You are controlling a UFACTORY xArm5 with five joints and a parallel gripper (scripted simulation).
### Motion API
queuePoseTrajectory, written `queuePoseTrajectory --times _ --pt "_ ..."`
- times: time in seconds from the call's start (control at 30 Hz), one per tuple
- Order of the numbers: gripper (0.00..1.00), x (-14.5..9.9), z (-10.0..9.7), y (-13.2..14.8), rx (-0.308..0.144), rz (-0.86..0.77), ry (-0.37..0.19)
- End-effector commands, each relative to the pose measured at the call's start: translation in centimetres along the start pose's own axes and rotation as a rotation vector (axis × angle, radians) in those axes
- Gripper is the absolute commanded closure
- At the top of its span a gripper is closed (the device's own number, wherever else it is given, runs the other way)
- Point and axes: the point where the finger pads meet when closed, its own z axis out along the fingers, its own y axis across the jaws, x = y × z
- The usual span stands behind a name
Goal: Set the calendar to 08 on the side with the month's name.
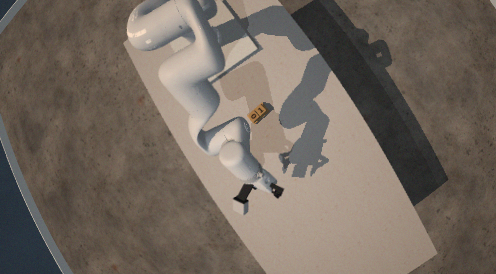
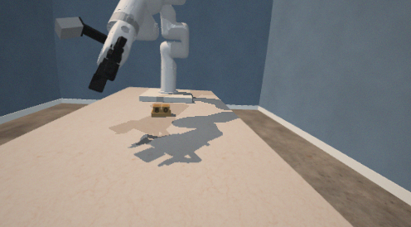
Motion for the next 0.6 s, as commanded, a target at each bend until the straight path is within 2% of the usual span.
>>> queuePoseTrajectory --times 0.0,0.13,0.17,0.2,0.3,0.37,0.43,0.47,0.5,0.53,0.57 --pt "0.00 -3.9 -2.6 1.0 -0.085 0.108 -0.101" --pt "0.00 -7.0 -4.5 2.3 -0.157 0.186 -0.165" --pt "0.00 -7.1 -4.6 2.4 -0.160 0.189 -0.167" --pt "0.00 -8.5 -5.5 3.1 -0.196 0.224 -0.193" --pt "0.00 -8.9 -5.8 3.3 -0.206 0.234 -0.200" --pt "0.00 -12.0 -7.9 5.0 -0.292 0.309 -0.249" --pt "0.00 -12.2 -8.0 5.1 -0.296 0.313 -0.252" --pt "0.00 -13.6 -9.1 6.0 -0.339 0.346 -0.271" --pt "0.00 -13.6 -9.1 6.0 -0.339 0.346 -0.271" --pt "0.00 -14.9 -10.0 6.9 -0.377 0.376 -0.286" --pt "0.00 -14.9 -10.0 6.9 -0.377 0.376 -0.286"
